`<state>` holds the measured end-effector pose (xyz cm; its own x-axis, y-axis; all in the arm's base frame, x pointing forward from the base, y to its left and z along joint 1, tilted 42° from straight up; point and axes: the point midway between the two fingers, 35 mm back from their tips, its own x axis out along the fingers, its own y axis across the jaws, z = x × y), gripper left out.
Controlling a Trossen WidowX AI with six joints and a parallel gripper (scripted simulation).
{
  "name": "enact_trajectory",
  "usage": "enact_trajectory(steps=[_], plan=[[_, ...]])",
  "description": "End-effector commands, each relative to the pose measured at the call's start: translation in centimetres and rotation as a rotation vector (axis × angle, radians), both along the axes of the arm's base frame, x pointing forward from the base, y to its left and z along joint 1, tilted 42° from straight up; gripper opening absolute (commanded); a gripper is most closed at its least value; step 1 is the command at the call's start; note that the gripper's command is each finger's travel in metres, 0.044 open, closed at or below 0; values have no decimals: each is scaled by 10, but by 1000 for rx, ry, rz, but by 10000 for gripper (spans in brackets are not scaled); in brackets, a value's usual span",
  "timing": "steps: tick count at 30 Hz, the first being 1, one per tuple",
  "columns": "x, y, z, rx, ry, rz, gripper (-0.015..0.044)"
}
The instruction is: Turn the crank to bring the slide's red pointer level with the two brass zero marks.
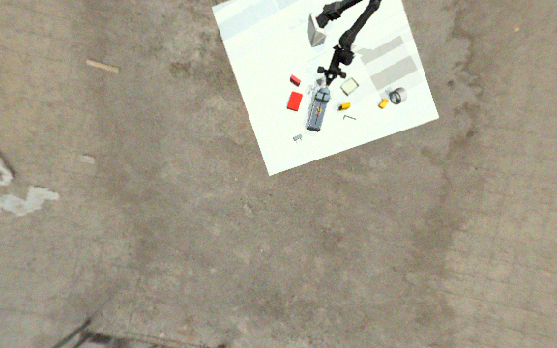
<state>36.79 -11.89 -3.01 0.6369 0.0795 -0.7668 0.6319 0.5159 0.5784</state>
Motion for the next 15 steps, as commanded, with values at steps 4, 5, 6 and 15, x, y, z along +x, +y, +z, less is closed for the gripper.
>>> enact_trajectory(steps=[4, 5, 6, 15], plan=[[-7, -6, -4, -5, 10, -17, 0], [-7, -6, -4, -5, 10, -17, 0], [-7, -7, -4, -5, 10, -17, 0], [-8, -7, -6, -5, 10, -17, 0]])
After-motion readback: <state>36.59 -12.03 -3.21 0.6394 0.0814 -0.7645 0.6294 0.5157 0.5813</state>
